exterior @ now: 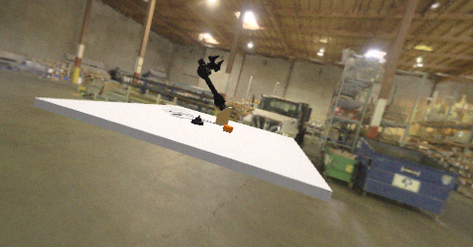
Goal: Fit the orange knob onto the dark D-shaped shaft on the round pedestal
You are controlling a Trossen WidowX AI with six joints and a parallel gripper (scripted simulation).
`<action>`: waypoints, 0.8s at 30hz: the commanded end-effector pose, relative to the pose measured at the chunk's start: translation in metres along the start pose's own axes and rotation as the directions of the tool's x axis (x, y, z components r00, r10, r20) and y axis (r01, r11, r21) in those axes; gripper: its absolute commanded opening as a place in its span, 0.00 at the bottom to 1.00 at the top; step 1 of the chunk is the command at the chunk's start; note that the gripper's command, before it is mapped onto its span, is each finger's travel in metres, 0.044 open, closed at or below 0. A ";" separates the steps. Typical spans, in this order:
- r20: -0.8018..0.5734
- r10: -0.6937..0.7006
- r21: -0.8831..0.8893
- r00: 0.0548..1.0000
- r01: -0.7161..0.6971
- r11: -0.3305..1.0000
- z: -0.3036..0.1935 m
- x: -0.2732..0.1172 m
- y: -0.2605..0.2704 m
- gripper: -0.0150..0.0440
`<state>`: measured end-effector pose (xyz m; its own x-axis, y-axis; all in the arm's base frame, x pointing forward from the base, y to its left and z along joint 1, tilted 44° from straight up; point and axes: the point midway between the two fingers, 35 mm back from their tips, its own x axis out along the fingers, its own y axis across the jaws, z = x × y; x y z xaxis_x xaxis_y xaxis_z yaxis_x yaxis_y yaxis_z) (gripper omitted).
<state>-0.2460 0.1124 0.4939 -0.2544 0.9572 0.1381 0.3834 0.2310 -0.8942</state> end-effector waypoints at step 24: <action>0.718 -0.425 0.367 0.551 0.218 0.904 0.020 -0.242 -0.055 1.00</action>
<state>-0.2387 -0.1074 0.5006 -0.8965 0.4178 0.1477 0.0137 0.3594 -0.9331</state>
